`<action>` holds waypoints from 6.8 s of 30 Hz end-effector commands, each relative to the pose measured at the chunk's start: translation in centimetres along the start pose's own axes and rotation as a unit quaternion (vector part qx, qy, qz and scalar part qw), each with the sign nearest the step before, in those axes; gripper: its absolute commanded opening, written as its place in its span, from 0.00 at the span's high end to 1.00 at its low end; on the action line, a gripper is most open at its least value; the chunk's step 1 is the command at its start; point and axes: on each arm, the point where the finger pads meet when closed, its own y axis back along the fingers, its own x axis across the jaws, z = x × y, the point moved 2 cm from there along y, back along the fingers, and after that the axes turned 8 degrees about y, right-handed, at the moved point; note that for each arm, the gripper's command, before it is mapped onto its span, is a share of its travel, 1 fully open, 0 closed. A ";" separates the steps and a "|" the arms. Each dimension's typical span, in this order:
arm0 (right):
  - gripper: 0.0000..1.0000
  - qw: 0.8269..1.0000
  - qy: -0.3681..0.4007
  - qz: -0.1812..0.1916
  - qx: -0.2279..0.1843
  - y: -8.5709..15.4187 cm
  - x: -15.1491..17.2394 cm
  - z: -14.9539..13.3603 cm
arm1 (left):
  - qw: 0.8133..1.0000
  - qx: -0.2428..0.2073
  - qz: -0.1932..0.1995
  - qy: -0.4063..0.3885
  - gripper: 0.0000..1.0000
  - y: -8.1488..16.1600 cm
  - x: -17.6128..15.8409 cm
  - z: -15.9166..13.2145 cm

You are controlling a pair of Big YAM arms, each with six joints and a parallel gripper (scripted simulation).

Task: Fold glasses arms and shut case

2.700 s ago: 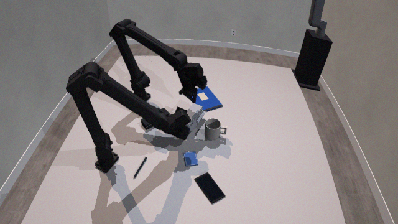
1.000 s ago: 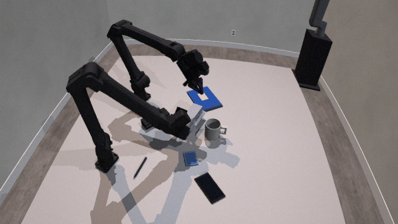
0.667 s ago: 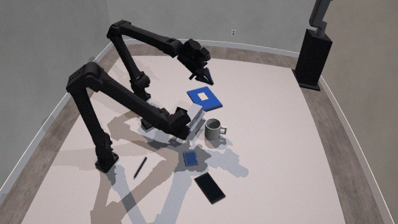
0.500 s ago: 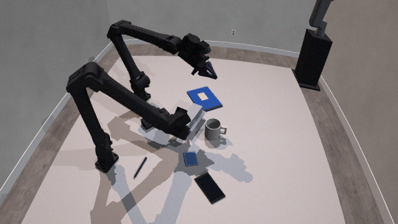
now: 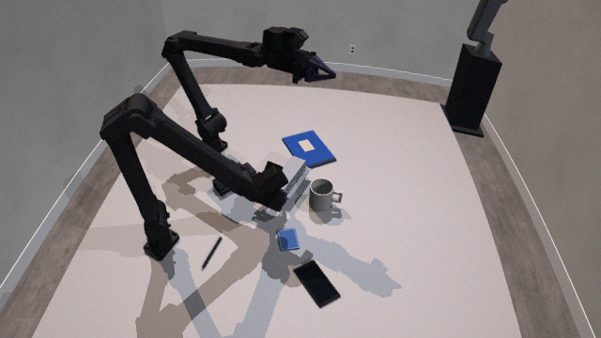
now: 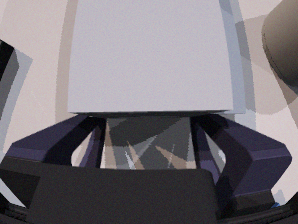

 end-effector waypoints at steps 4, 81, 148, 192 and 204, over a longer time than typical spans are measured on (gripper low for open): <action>0.43 1.000 0.012 -0.014 -0.017 0.8 -1.2 1.8 | 0.999 -0.036 -0.011 0.002 1.00 -0.5 -1.2 4.9; 0.00 0.988 -0.061 -0.135 -0.046 12.6 -9.4 3.5 | 1.000 -0.001 0.001 0.006 1.00 0.2 0.3 -0.6; 0.00 0.653 -0.276 -0.666 -0.232 58.5 -26.6 1.7 | 1.000 -0.001 0.001 0.006 1.00 0.2 0.3 -0.6; 0.00 0.663 -0.299 -0.653 -0.210 56.2 -26.7 -0.3 | 1.000 -0.011 -0.003 0.001 1.00 0.3 -0.1 0.7; 0.00 0.663 -0.299 -0.654 -0.208 56.2 -26.7 -0.5 | 1.000 -0.022 -0.005 0.000 1.00 0.2 -0.4 2.2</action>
